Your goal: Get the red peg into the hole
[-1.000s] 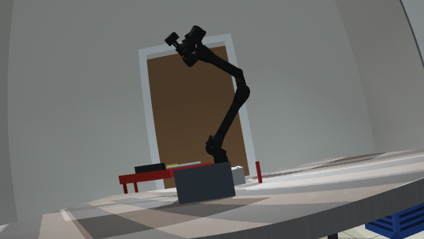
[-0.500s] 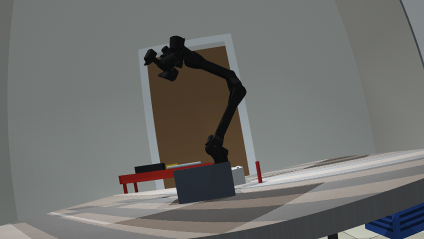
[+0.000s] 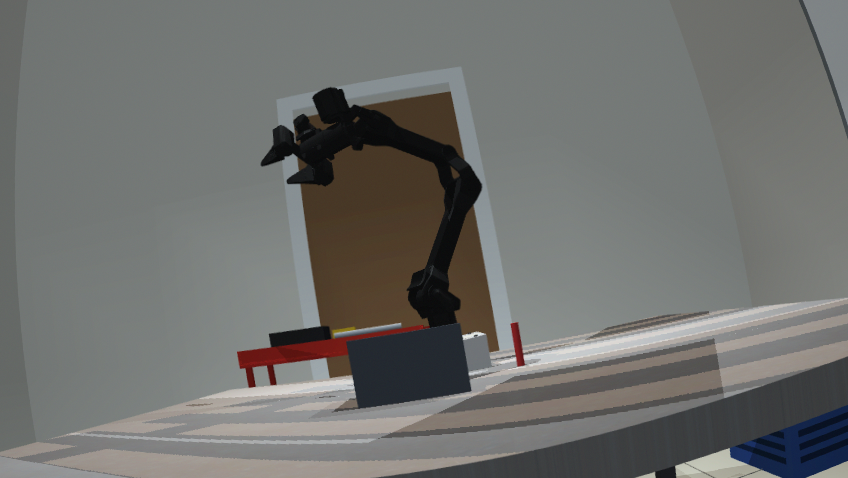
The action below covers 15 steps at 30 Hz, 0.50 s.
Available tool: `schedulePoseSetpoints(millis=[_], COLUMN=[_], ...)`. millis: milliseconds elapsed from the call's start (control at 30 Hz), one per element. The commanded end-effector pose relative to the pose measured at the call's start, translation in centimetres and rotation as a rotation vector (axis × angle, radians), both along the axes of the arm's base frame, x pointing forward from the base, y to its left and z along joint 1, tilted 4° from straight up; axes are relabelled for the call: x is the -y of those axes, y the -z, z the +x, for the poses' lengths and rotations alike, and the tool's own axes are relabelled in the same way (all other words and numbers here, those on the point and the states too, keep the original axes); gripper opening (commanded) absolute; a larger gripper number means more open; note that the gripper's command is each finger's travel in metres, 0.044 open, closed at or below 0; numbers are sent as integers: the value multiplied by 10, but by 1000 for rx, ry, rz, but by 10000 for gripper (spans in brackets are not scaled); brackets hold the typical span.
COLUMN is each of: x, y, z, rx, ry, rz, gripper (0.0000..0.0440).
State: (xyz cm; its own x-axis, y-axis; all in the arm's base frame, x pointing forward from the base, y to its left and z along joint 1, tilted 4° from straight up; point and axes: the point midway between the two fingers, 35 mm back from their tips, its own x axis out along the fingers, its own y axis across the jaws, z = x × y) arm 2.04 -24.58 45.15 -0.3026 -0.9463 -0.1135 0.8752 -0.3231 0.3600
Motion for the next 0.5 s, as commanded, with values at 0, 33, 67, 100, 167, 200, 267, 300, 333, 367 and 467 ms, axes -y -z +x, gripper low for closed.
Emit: schedulePoseSetpoints(millis=[0,33,67,100,167,200,267,300,333,367,467], x=[5,5,5,4,2,1,-3,-6,-9,-12,-23], y=[20,26,32,37,49,55,66,72,77,83,100], z=[22,29,36,43,57,64,77,84,91,98,117], rx=[-25,-33,-40,-47,-62,-69,-83,-90,-97,-103,-123], ry=[-76,-103,-130,-157,-212,-239,-293,-321,-348,-375,-457], rz=[71,91,112,132,172,192,232,252,272,292,352], gripper=[440,440,440,440,440,440,440,440,440,440,440])
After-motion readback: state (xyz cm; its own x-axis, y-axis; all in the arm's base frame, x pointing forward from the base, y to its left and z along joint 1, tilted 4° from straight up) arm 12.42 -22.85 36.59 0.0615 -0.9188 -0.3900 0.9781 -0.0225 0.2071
